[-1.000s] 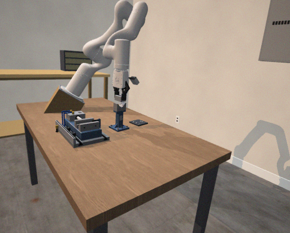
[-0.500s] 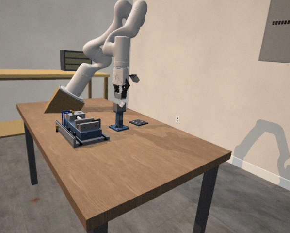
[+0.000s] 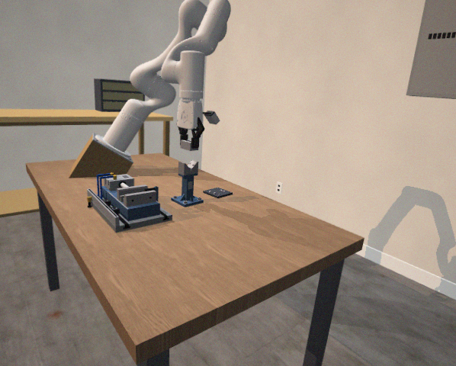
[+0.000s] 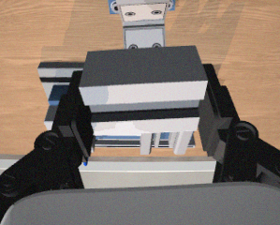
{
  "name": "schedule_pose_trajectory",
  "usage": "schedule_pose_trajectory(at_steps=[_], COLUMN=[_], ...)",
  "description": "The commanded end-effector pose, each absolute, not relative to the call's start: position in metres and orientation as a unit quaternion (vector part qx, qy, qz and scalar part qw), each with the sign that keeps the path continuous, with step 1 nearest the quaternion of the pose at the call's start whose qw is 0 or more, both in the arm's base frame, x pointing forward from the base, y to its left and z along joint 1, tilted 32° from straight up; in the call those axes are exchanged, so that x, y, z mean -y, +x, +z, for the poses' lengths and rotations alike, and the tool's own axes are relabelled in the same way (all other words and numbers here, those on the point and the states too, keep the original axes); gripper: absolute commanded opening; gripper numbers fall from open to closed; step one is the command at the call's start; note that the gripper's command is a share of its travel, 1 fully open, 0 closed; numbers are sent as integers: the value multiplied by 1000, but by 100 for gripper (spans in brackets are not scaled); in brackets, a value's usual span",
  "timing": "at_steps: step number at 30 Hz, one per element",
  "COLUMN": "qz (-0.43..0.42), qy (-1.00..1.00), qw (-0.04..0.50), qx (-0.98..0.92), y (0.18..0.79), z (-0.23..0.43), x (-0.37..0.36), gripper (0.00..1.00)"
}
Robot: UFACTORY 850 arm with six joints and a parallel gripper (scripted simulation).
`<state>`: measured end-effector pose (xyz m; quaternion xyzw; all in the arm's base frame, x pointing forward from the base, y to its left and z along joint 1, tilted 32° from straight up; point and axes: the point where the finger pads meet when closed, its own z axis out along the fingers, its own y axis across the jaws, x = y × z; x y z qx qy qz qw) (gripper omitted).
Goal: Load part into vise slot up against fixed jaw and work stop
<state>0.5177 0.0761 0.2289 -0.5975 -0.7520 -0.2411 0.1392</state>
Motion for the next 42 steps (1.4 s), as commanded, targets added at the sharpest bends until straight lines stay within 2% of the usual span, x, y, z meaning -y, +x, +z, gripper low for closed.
schedule_pose_trajectory(at_steps=[1,42], qz=[-242,-239], qy=[-597,-612], qw=[139,143], qx=[752,740], y=[518,521], z=[232,239], x=[-74,-65], gripper=[0,0])
